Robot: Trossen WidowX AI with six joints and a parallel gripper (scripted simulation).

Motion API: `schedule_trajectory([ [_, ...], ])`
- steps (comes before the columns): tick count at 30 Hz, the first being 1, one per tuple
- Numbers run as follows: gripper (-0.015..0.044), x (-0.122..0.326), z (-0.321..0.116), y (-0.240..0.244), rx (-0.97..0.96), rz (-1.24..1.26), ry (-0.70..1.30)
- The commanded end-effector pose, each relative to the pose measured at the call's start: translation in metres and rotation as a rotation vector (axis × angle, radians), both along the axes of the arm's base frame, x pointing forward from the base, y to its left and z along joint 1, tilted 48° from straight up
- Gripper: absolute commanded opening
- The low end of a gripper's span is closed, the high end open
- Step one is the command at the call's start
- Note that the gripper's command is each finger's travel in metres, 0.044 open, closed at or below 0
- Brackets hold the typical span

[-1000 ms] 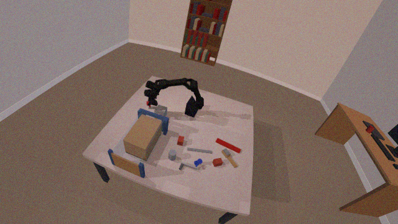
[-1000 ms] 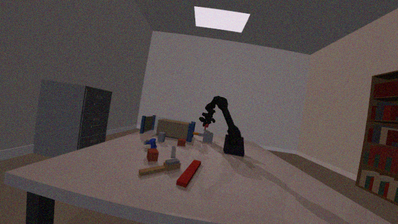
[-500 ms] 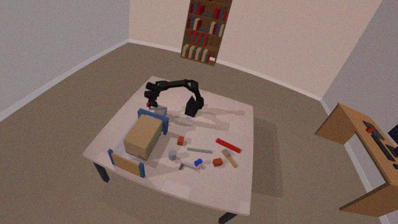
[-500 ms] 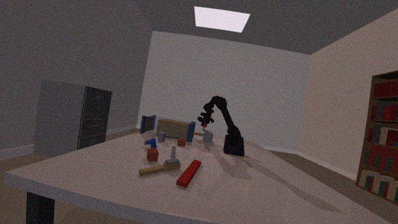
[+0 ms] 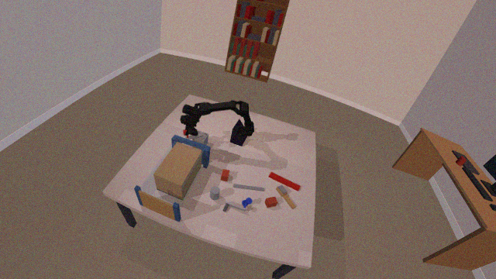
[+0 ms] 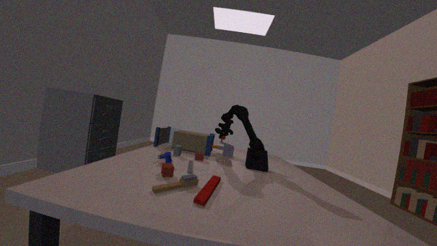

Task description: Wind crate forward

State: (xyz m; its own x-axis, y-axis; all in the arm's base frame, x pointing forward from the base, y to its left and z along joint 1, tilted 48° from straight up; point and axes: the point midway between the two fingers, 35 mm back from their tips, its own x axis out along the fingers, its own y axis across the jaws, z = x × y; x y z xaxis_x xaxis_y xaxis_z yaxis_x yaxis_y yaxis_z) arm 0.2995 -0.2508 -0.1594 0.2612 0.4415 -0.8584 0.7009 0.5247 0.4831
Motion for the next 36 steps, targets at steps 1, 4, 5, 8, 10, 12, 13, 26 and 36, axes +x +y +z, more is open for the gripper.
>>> schedule_trajectory([
  [1, 0.0000, 0.006, 0.008, 0.013, 0.032, 0.000, -0.007],
  [4, 0.0000, 0.008, 0.010, 0.016, 0.032, 0.000, -0.007],
  [5, 0.0000, 0.008, 0.011, 0.016, 0.032, 0.000, -0.007],
  [8, 0.0000, 0.010, 0.013, 0.019, 0.032, 0.000, -0.007],
  [10, 0.0000, 0.011, 0.015, 0.021, 0.033, 0.000, -0.007],
  [12, 0.0000, 0.012, 0.017, 0.022, 0.033, 0.000, -0.007],
  [13, 0.0000, 0.012, 0.017, 0.023, 0.033, 0.000, -0.007],
  [26, 0.0000, 0.016, 0.028, 0.034, 0.034, 0.000, -0.007],
  [36, 0.0000, 0.017, 0.037, 0.042, 0.035, 0.000, -0.007],
])
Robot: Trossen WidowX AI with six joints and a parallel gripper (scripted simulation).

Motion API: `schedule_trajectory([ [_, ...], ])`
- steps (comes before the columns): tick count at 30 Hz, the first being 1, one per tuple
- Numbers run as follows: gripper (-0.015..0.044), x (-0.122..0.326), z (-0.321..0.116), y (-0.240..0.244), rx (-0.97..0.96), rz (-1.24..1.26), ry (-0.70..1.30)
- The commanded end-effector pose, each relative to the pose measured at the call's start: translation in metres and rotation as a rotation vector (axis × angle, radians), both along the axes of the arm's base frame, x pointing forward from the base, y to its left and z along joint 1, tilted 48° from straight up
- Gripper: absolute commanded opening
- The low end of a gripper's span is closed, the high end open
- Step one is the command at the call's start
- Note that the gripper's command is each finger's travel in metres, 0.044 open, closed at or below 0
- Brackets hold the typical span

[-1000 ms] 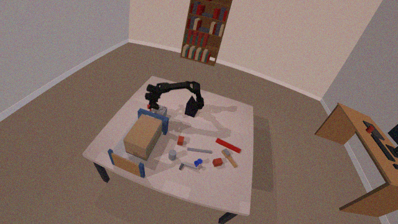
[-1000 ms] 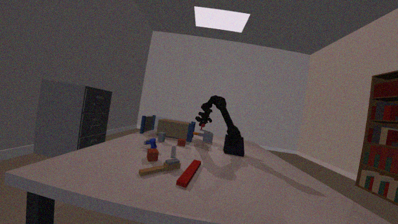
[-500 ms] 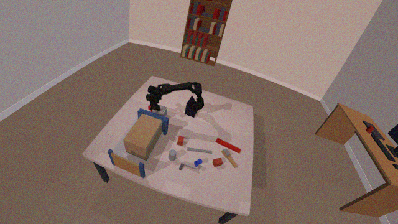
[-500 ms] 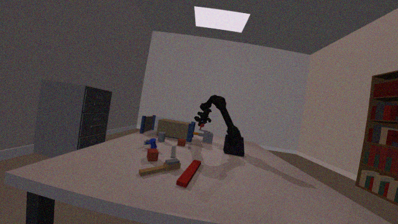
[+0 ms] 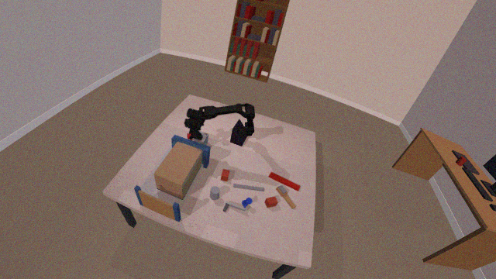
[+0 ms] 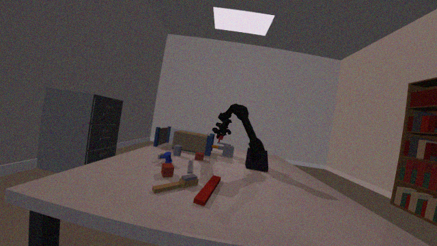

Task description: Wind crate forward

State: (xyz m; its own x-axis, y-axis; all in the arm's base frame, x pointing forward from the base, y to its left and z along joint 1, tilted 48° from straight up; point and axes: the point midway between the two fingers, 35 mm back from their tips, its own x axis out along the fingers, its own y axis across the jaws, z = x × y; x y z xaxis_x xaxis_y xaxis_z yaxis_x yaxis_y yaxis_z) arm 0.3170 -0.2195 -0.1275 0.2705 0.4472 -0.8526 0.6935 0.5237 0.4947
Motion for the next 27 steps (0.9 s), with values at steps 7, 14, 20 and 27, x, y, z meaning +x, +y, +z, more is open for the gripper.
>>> schedule_trajectory([
  [7, 0.0000, -0.001, 0.011, 0.017, 0.029, -0.002, 0.006],
  [14, 0.0000, -0.001, 0.018, 0.023, 0.030, -0.002, 0.006],
  [20, 0.0000, -0.003, 0.023, 0.028, 0.030, -0.002, 0.006],
  [27, 0.0000, -0.005, 0.029, 0.033, 0.031, -0.002, 0.006],
])
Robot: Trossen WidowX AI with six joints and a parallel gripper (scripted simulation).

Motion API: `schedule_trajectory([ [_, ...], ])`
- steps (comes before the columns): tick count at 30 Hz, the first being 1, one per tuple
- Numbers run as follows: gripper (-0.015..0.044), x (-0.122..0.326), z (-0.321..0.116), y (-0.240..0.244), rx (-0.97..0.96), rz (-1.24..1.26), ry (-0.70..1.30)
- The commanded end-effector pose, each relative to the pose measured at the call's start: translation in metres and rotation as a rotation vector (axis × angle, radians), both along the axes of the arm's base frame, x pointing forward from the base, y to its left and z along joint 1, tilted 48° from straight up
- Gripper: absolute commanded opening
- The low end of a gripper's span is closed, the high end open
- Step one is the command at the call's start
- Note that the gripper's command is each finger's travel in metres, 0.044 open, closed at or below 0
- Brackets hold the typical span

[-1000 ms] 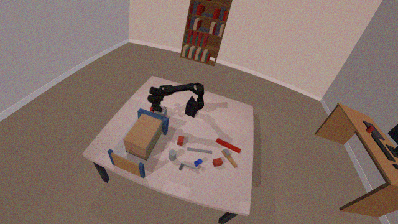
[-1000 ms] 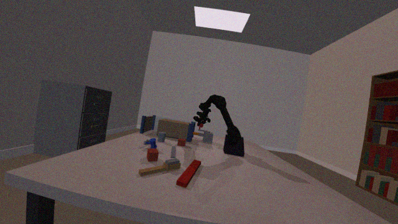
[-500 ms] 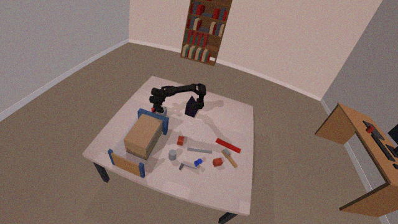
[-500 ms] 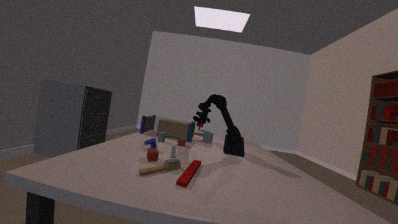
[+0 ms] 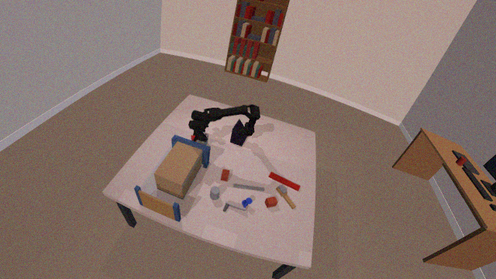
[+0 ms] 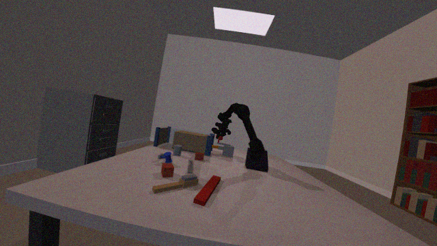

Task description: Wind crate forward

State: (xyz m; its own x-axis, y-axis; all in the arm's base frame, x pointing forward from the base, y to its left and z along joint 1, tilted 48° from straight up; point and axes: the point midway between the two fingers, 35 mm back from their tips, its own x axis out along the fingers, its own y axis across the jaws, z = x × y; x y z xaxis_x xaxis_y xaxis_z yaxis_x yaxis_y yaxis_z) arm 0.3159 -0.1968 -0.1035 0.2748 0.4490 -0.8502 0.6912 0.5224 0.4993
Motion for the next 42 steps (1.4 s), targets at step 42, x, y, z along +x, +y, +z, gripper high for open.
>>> schedule_trajectory([
  [42, 0.0000, -0.031, 0.037, 0.040, 0.031, -0.002, 0.014],
])
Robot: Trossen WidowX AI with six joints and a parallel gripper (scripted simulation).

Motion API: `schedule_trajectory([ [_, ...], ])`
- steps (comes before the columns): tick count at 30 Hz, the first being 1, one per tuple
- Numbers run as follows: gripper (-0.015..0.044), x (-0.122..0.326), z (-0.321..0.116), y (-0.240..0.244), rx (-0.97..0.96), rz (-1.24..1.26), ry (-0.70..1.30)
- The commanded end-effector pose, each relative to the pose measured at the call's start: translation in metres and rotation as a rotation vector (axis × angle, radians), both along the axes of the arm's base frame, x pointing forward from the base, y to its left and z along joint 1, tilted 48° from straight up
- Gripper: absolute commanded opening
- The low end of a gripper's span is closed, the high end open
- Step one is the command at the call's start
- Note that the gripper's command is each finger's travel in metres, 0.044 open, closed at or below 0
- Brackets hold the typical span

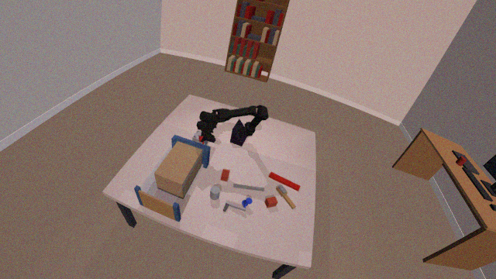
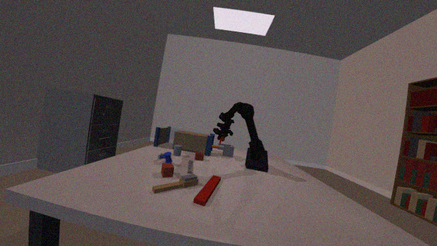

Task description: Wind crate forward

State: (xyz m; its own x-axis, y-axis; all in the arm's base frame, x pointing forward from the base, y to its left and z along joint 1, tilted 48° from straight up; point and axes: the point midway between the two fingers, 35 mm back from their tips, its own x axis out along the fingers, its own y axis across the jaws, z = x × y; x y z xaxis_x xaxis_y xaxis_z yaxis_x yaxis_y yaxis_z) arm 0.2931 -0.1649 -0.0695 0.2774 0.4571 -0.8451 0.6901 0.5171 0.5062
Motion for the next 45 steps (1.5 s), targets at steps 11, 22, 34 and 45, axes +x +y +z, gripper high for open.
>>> schedule_trajectory([
  [11, 0.0000, -0.019, 0.009, 0.013, 0.021, -0.001, 0.017],
  [22, 0.0000, -0.030, 0.015, 0.018, 0.022, -0.001, 0.018],
  [34, 0.0000, -0.043, 0.019, 0.021, 0.022, -0.001, 0.018],
  [45, 0.0000, -0.057, 0.022, 0.023, 0.022, -0.001, 0.019],
])
